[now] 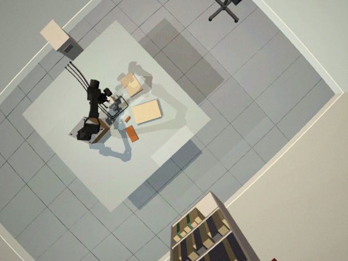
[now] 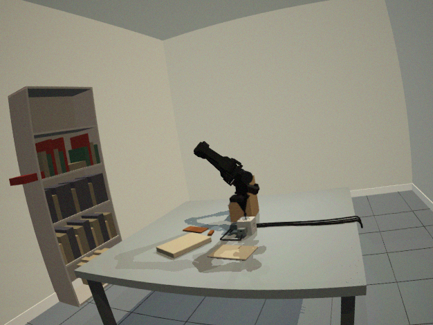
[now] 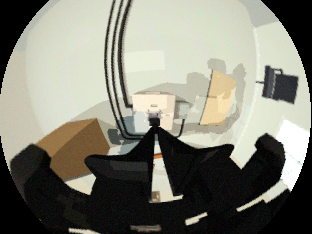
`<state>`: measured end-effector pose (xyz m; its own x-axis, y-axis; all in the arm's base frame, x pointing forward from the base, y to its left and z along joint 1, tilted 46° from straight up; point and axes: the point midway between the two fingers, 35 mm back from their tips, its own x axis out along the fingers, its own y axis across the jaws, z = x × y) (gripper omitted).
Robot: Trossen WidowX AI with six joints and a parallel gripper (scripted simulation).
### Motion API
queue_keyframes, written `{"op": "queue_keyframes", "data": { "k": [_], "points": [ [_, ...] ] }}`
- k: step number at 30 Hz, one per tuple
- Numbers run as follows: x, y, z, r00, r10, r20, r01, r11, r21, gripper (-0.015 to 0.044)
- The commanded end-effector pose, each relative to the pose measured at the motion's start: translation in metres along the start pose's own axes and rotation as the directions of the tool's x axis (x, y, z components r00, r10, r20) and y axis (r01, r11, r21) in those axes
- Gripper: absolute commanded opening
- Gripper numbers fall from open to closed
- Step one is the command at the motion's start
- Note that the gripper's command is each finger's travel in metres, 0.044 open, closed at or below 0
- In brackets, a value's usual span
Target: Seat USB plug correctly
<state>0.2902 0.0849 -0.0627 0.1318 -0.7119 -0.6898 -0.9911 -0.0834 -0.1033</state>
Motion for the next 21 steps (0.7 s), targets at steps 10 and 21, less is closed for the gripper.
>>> {"op": "queue_keyframes", "data": {
  "k": [10,21],
  "points": [
    [0.0019,-0.0005,-0.0006,1.0,-0.004,-0.005,0.004,1.0,0.009,0.0],
    [0.0032,-0.0005,-0.0005,1.0,-0.004,-0.006,0.004,1.0,0.009,0.0]
  ]
}}
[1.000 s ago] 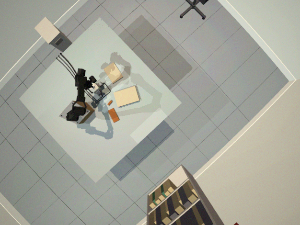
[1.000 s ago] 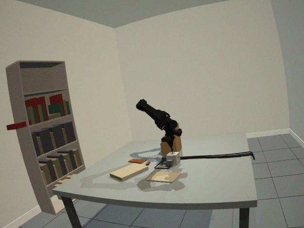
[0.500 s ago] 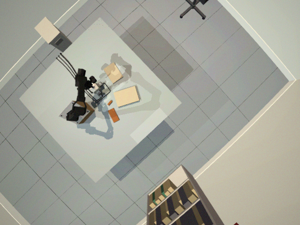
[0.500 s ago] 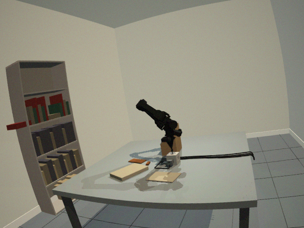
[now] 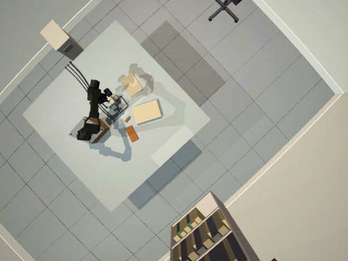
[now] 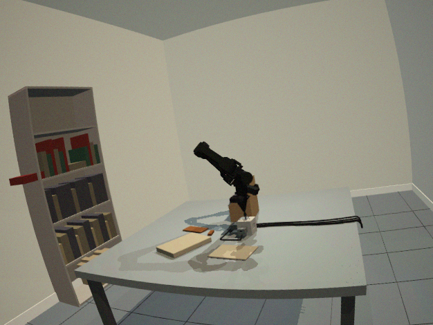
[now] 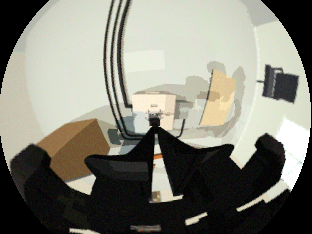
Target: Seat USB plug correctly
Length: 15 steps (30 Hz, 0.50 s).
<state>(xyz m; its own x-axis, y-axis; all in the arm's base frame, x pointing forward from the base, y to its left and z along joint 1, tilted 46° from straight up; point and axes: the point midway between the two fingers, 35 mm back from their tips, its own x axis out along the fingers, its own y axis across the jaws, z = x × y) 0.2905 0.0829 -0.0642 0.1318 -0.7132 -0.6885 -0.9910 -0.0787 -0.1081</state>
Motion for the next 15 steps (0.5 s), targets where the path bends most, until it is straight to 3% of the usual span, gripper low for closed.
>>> {"op": "queue_keyframes", "data": {
  "k": [1,15],
  "points": [
    [0.0008,-0.0005,-0.0002,1.0,-0.004,-0.004,0.004,1.0,0.002,0.0],
    [0.0025,-0.0005,-0.0002,1.0,-0.004,-0.004,0.004,1.0,0.002,0.0]
  ]
}}
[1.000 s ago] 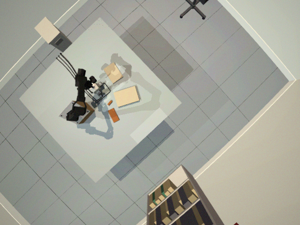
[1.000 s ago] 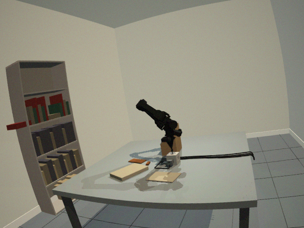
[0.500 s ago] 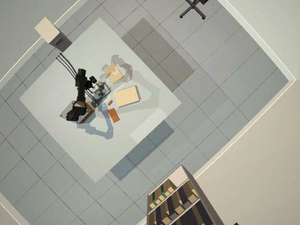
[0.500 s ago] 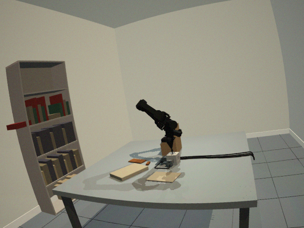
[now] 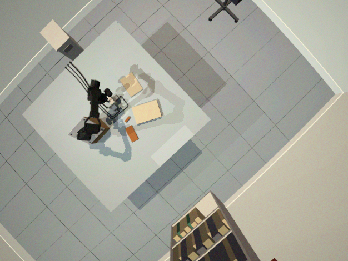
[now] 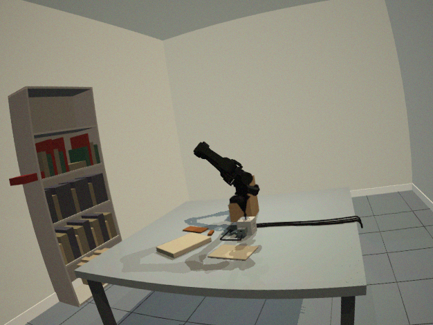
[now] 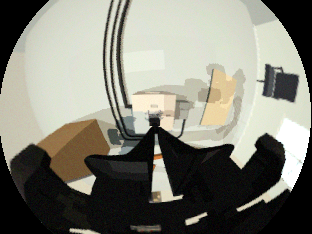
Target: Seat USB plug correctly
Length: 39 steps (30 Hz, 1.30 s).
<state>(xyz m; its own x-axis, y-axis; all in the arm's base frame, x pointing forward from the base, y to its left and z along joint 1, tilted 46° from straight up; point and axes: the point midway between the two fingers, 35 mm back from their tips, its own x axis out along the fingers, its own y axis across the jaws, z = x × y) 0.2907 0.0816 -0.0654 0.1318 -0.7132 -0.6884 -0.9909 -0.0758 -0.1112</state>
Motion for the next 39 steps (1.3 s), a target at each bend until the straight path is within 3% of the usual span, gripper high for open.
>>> {"op": "queue_keyframes", "data": {
  "k": [1,39],
  "points": [
    [0.0008,-0.0005,-0.0002,1.0,-0.004,-0.004,0.004,1.0,-0.002,0.0],
    [0.0054,-0.0005,-0.0001,1.0,-0.004,-0.004,0.004,1.0,-0.002,0.0]
  ]
}}
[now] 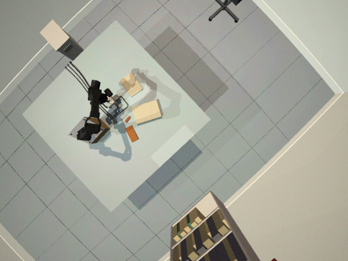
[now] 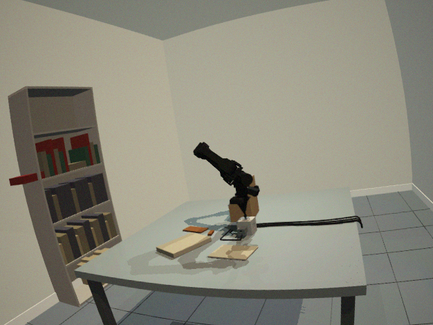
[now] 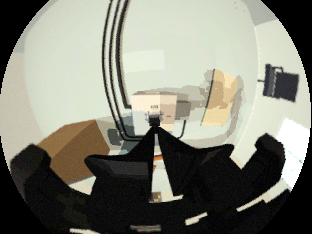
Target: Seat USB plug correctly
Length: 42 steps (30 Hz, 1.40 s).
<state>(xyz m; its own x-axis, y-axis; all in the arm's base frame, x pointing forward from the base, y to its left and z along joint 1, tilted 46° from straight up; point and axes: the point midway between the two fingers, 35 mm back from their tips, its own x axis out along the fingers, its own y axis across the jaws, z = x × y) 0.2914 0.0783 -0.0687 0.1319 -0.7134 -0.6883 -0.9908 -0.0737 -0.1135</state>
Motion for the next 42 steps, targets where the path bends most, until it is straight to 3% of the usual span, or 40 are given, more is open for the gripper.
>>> {"op": "queue_keyframes", "data": {
  "k": [1,42],
  "points": [
    [0.0008,-0.0005,-0.0002,1.0,-0.004,-0.004,0.004,1.0,-0.005,0.0],
    [0.0057,-0.0005,-0.0001,1.0,-0.004,-0.004,0.004,1.0,-0.005,0.0]
  ]
}}
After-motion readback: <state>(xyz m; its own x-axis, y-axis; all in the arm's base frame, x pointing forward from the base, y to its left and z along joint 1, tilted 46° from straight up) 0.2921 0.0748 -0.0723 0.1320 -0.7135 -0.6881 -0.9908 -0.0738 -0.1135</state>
